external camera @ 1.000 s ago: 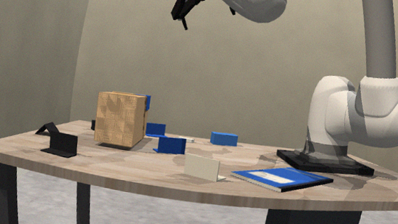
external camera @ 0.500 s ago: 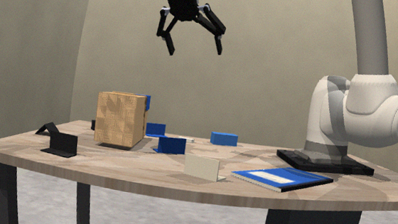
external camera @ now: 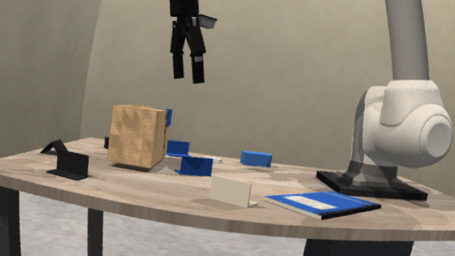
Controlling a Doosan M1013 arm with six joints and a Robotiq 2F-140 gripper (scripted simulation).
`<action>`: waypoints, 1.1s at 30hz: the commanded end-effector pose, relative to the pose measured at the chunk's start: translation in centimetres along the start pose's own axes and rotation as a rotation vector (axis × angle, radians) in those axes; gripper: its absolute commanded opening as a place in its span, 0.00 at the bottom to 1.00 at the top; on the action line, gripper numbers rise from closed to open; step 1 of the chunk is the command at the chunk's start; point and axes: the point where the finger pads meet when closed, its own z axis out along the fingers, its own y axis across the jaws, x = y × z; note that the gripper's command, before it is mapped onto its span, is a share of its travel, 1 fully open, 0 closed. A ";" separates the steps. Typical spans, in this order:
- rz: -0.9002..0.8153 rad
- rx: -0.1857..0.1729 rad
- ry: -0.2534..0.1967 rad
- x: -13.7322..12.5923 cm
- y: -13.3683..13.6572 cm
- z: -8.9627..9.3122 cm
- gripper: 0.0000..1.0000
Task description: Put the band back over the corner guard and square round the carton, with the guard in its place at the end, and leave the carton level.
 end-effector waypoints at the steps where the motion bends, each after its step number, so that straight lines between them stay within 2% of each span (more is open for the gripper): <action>1: 0.234 -0.077 -0.132 -2.6 -1.8 -0.1 1.00; 3: 0.234 -0.077 -0.132 -2.6 -1.8 -0.1 1.00; 4: 0.333 -0.112 -0.181 -3.4 -2.6 -0.4 1.00; 5: 0.390 -0.133 -0.208 -4.0 -3.3 -0.7 1.00; 7: 0.439 -0.150 -0.231 -4.5 -3.9 -0.9 1.00; 22: 0.444 -0.152 -0.232 -4.5 -3.9 -0.9 1.00; 28: 0.636 -0.175 -0.218 -5.0 -4.2 1.7 1.00; 30: 0.652 -0.177 -0.217 -5.0 -4.3 1.9 1.00; 31: 0.652 -0.177 -0.217 -5.0 -4.3 1.9 0.18; 33: 0.652 -0.177 -0.217 -5.0 -4.3 1.9 0.18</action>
